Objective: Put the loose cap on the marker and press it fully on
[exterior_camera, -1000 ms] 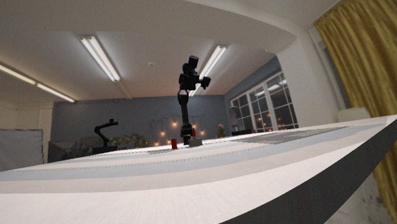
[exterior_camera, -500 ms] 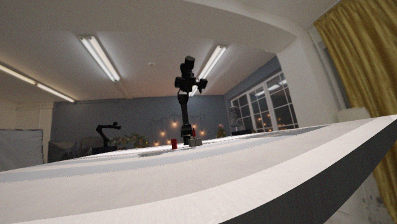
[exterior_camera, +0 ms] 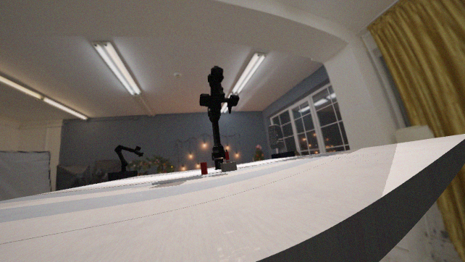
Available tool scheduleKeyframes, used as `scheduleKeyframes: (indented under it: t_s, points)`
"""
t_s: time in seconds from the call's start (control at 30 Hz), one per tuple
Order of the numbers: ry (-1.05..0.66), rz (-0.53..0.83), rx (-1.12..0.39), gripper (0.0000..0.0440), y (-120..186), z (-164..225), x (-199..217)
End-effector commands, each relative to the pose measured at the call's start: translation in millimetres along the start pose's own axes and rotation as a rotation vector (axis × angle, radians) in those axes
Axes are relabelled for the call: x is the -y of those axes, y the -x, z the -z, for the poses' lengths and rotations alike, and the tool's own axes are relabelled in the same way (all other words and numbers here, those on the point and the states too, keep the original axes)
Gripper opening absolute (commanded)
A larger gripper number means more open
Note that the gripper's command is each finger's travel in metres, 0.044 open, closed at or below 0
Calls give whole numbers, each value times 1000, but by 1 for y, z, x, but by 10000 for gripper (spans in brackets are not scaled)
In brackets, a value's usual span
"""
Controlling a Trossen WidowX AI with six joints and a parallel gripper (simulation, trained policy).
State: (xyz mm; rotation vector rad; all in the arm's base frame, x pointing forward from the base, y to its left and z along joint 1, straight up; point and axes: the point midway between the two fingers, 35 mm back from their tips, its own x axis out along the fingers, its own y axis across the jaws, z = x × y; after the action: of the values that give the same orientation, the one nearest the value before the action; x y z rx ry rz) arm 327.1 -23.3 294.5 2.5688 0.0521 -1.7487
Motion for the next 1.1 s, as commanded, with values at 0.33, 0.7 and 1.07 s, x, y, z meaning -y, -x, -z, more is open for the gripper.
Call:
scheduleKeyframes:
  t_s: [0.33, 0.7, 1.07]
  points:
    - [-29, 4, 90, 326, -18, -10, -20]
    - [-52, 8, 166, 324, -33, -20, -37]
    - [-73, 14, 234, 322, -48, -30, -53]
